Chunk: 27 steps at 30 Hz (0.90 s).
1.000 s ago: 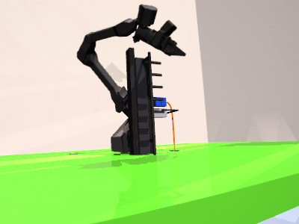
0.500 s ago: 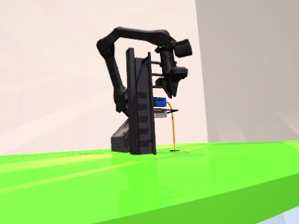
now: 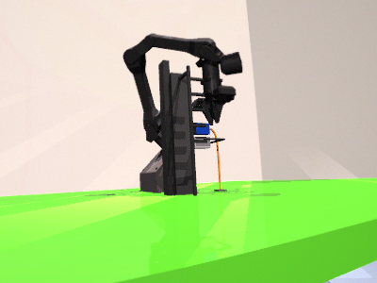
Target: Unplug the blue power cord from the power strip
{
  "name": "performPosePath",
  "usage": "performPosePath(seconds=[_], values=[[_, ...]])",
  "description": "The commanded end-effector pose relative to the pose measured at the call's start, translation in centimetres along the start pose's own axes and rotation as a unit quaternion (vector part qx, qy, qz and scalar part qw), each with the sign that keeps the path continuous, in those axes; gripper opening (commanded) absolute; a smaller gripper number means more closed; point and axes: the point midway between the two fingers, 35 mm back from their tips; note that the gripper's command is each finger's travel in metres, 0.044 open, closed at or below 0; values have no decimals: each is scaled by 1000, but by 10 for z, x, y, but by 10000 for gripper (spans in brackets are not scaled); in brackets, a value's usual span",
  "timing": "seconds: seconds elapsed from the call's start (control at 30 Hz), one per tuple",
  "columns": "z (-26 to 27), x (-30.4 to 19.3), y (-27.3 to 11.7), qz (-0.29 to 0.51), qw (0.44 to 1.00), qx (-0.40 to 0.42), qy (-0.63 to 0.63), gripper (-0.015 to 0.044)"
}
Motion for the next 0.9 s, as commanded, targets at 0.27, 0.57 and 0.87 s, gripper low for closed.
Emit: performPosePath(seconds=[0.27, 0.57, 0.87], values=[[-5, -19, -1, 1, 1000, -3, -3, 160], [-8, -33, -1, 2, 1000, -3, -3, 160], [-9, -37, 2, 2, 1000, -3, -3, 160]])
Point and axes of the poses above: the point midway between the two fingers, 35 mm back from their tips, its own y axis out along the fingers, its own z axis across the jaws, x = y × z, and after that the axes turned 12 degrees about y, right-handed
